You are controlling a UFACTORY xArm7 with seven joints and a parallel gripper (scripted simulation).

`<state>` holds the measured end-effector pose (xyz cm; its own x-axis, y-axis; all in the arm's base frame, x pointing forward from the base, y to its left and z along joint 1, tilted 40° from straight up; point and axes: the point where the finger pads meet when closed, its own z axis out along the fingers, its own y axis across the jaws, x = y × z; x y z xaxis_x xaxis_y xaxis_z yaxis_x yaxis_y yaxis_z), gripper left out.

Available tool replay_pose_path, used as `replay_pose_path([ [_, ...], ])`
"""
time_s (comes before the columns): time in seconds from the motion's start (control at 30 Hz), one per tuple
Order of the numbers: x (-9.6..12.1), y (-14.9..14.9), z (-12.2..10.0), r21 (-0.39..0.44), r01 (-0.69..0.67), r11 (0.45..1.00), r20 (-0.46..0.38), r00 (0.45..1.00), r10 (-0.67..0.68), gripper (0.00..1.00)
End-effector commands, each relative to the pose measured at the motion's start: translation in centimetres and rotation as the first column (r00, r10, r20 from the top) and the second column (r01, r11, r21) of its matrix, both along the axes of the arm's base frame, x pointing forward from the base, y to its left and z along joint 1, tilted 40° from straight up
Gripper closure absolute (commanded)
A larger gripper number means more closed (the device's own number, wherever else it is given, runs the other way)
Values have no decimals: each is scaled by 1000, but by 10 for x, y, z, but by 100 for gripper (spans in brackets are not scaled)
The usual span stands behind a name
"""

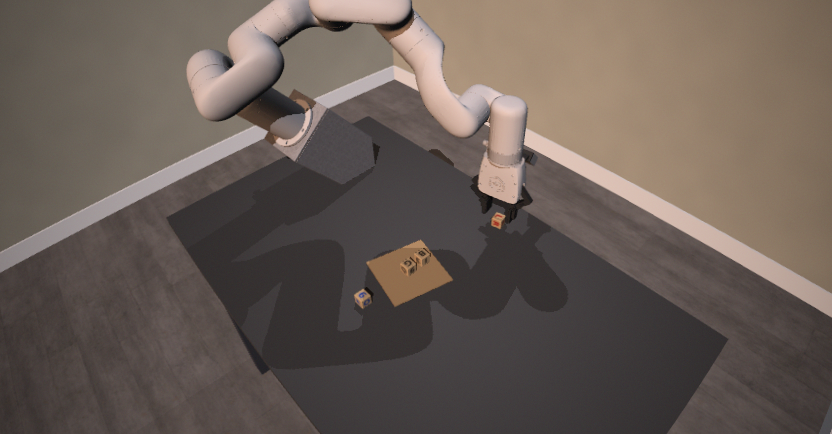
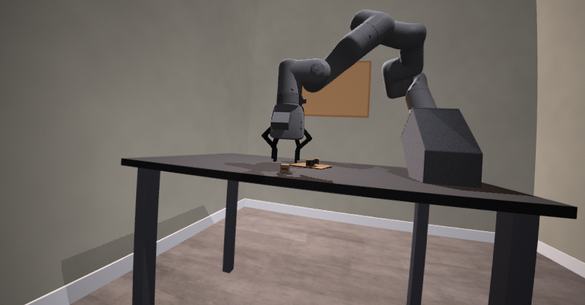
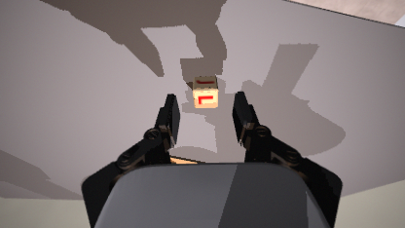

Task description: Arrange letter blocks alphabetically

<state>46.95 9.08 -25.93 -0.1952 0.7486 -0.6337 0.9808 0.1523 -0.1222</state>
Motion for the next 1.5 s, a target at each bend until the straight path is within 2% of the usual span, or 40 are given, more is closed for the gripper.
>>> replay_pose_path([
  [0.0, 2, 3, 1, 3, -3, 1000, 3, 1000, 3, 37],
  [1.03, 2, 3, 1, 3, -3, 1000, 3, 1000, 3, 37],
  [1.47, 2, -6, -9, 3, -3, 1000, 3, 1000, 3, 37],
])
